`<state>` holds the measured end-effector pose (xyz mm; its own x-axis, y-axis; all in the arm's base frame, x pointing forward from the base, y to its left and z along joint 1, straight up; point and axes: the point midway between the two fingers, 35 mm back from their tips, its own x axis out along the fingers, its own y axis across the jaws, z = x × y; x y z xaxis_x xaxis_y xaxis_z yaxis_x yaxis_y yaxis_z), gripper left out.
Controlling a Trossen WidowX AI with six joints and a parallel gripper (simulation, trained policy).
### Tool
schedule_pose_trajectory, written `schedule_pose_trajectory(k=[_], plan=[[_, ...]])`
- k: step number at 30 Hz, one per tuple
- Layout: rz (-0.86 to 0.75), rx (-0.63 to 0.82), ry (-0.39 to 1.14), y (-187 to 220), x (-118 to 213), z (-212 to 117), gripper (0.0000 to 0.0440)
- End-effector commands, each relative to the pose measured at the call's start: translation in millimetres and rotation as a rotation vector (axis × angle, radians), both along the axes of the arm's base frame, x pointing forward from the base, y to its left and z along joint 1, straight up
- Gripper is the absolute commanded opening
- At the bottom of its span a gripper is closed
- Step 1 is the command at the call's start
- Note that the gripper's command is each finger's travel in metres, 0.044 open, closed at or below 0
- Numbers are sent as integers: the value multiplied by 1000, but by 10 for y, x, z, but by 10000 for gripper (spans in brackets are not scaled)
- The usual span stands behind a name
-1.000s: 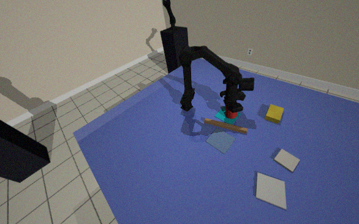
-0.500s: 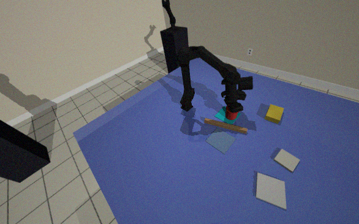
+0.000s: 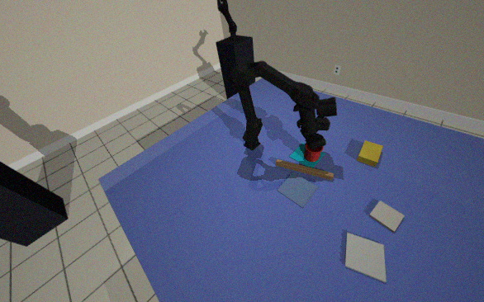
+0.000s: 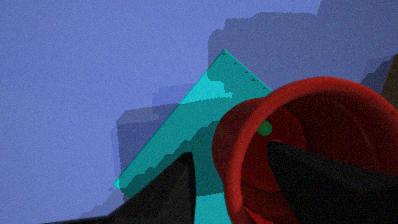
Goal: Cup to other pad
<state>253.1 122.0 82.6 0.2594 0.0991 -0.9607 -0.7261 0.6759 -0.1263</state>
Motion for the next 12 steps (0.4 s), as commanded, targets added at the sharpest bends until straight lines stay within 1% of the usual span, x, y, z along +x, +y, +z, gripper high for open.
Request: schedule_pose_trajectory(k=[1, 12], plan=[[5, 21, -12, -16, -38, 53, 200], [-3, 70, -71, -41, -63, 290, 269]])
